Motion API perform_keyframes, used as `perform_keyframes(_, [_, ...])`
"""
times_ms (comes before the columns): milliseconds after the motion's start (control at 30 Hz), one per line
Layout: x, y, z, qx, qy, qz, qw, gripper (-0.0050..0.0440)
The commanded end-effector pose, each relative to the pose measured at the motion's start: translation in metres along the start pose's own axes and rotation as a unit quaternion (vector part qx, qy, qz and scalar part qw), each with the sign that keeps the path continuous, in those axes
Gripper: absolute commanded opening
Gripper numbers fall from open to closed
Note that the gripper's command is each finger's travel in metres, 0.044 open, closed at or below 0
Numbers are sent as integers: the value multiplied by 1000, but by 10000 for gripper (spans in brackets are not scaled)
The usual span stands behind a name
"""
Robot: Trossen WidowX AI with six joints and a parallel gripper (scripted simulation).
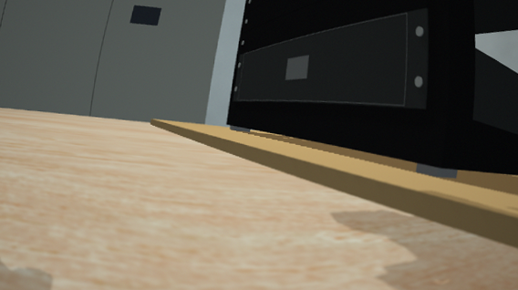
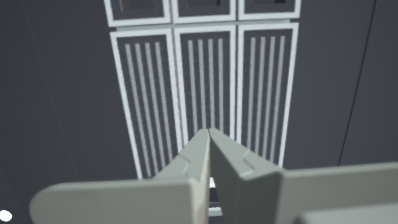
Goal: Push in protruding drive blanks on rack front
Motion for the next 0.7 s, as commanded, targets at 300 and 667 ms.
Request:
perform_keyframes(300, [-8, 0, 5, 1, -10, -6, 1000, -50])
perform_keyframes(667, [-8, 0, 6, 1, -10, -6, 1000, -50])
Point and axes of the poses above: the point midway between the two fingers, 35 mm back from their tips, its own z axis out along the fingers, its own x axis across the jaws, y = z × x, the point moved 6 cm from there along -z, back along the fingers, and after that the axes turned 7 degrees about z, right-handed, at the moved point
